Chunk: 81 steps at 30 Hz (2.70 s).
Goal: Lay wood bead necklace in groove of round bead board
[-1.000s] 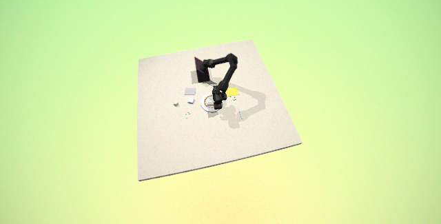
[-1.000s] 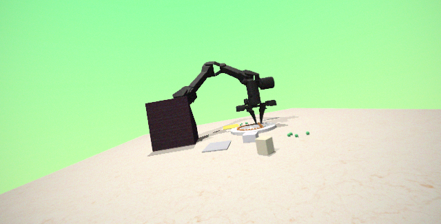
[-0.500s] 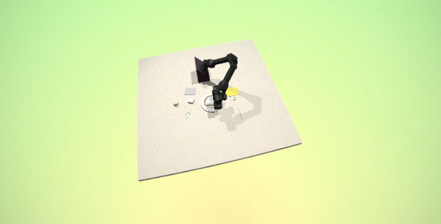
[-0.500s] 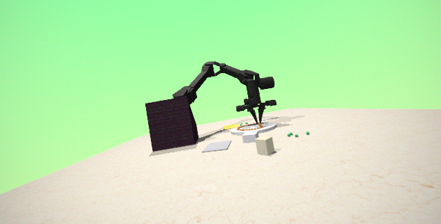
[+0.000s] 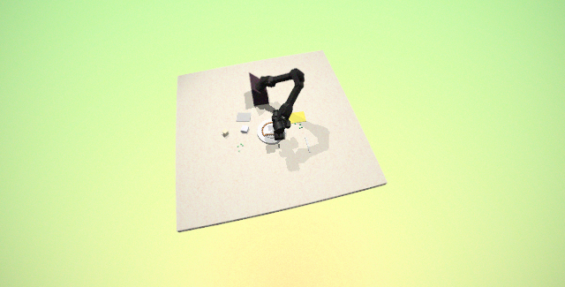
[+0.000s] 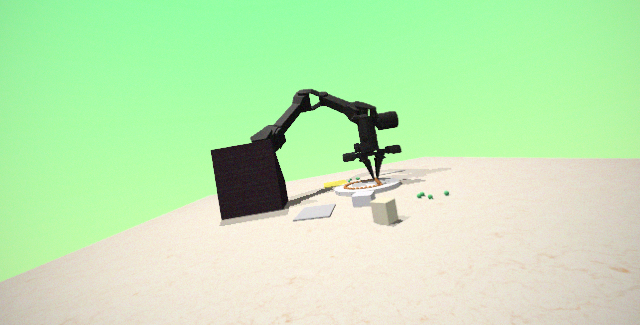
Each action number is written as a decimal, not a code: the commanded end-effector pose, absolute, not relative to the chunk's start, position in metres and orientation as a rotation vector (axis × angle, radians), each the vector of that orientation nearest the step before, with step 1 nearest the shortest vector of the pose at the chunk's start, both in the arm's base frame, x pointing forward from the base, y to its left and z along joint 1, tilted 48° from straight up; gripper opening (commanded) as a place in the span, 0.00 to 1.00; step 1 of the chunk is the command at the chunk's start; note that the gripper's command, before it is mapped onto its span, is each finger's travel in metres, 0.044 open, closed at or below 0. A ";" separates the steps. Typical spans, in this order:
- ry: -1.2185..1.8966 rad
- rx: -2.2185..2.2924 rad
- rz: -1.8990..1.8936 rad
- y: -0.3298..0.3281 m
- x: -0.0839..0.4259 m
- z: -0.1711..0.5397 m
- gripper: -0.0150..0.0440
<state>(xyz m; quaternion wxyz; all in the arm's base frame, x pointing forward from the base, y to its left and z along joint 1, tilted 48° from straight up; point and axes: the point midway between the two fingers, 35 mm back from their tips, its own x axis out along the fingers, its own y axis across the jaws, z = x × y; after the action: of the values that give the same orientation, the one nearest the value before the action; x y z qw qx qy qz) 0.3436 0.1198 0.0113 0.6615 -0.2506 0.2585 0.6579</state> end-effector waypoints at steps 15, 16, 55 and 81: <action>0.586 -0.559 1.485 0.118 0.353 0.018 0.25; 0.586 -0.559 1.485 0.118 0.353 0.018 0.25; 0.586 -0.559 1.485 0.118 0.352 0.018 1.00; 0.890 -0.215 1.297 0.030 0.334 -0.031 0.46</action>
<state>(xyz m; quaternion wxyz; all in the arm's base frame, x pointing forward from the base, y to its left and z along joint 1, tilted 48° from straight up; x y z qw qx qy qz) 0.3355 0.0333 -0.0293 0.7010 -0.1057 0.3916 0.5865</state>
